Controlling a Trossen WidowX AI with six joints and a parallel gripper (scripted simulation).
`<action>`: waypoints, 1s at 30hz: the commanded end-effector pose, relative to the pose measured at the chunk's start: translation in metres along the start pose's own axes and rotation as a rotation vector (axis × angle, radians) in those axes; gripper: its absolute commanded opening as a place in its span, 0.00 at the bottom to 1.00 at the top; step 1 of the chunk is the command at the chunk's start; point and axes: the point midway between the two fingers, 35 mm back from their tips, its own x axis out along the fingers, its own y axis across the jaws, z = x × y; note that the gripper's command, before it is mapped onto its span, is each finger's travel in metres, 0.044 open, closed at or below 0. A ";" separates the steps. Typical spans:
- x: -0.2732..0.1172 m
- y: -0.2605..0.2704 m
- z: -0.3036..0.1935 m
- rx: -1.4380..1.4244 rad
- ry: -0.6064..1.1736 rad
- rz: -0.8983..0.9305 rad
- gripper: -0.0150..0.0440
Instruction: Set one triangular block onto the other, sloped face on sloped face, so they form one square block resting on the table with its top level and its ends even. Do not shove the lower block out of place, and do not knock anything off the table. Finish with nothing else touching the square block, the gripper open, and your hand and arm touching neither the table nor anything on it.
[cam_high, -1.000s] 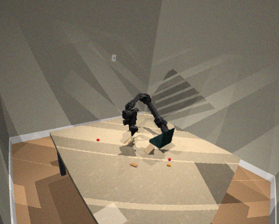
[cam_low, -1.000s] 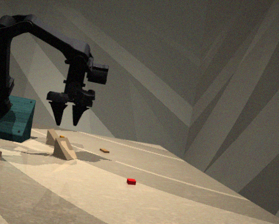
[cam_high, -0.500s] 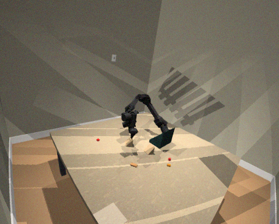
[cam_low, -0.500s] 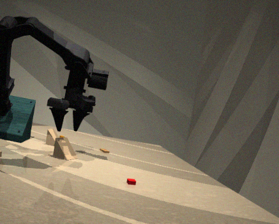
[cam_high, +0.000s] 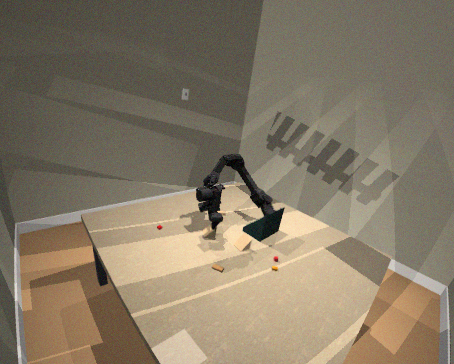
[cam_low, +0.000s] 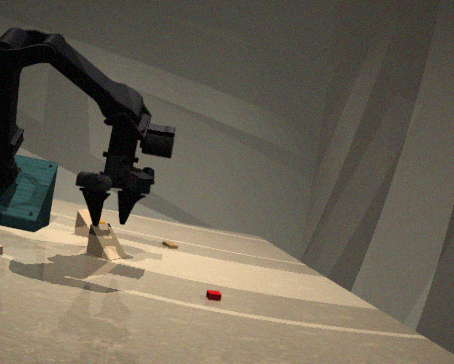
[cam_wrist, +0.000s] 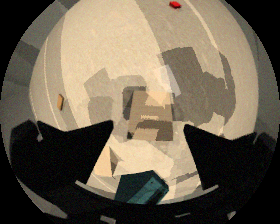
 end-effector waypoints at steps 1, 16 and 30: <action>0.009 0.000 -0.001 -0.005 0.003 -0.005 1.00; 0.033 -0.001 -0.001 -0.005 0.001 -0.008 1.00; 0.055 -0.003 -0.003 -0.006 -0.002 -0.013 1.00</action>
